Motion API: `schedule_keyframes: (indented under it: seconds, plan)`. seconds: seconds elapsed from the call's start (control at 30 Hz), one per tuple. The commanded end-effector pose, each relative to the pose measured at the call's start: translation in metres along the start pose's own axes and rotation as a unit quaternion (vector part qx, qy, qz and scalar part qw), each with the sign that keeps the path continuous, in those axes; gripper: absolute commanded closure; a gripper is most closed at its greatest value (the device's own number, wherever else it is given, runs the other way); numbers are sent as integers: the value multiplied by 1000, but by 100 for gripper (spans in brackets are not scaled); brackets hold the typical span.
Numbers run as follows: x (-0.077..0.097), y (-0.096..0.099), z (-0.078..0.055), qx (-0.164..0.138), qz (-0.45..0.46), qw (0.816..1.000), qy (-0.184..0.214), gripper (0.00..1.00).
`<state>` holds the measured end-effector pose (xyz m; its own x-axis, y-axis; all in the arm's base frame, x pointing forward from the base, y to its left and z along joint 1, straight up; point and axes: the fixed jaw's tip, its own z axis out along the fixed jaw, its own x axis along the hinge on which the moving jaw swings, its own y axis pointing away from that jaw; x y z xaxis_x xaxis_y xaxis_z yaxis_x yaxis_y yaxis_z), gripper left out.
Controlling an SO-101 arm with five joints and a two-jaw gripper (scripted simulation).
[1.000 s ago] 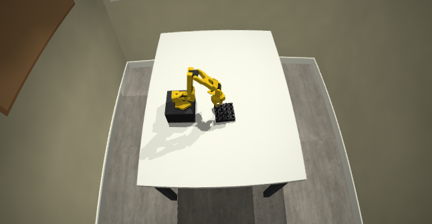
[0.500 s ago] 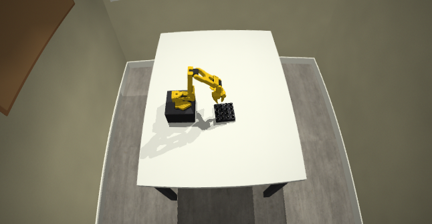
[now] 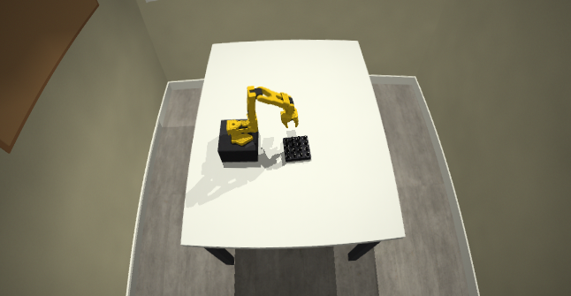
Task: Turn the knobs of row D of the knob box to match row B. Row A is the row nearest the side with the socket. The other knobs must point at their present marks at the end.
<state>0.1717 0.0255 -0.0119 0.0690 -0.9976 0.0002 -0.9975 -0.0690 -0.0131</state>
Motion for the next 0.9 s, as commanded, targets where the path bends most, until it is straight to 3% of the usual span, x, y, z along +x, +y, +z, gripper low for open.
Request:
schedule_keyframes:
  seconds: [0.0, 0.47, 0.53, 0.87]
  plan:
    - [-9, -1, -1, -7, 26, 1000, 0, 80]
    - [-55, 2, -11, -7, 182, 983, 2, 72]
    - [-55, 2, -11, -7, 182, 983, 2, 72]
    - [-84, 9, -18, -7, 280, 960, 3, 67]
